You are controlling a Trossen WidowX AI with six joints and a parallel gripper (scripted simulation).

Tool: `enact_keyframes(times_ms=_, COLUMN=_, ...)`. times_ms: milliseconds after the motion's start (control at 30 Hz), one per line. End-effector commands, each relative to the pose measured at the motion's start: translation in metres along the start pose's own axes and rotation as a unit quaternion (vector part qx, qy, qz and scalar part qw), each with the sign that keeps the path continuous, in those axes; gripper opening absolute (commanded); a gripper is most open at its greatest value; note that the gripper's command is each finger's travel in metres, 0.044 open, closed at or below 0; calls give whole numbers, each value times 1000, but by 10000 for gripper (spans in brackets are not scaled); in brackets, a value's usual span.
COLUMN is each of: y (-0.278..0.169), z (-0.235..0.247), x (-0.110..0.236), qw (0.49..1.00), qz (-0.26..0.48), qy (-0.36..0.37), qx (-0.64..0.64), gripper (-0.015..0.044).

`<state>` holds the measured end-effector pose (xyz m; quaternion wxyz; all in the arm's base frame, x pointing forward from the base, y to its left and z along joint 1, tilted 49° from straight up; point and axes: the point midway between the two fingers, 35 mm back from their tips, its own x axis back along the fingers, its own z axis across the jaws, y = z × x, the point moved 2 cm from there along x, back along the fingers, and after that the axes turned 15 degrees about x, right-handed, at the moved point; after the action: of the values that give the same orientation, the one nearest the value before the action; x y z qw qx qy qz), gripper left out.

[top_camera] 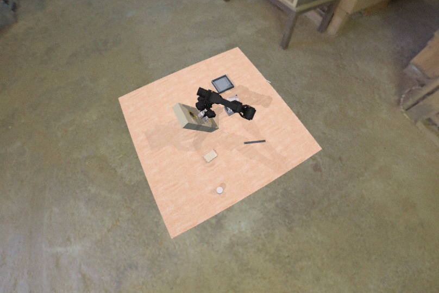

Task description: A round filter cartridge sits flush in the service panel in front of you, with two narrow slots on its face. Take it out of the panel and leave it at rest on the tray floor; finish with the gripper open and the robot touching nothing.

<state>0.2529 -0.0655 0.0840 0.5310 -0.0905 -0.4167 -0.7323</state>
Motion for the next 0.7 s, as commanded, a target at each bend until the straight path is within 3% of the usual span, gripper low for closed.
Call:
enact_keyframes(times_ms=0, y=13, z=-4, x=6, qw=1000, qz=-2, qy=-2, qx=4, gripper=0)
enact_keyframes(times_ms=167, y=18, z=-6, x=15, qw=1000, qz=-1, qy=-3, qx=3, gripper=0)
enact_keyframes(times_ms=667, y=21, z=-8, x=92, qw=1000, qz=0, qy=-3, qx=2, gripper=0)
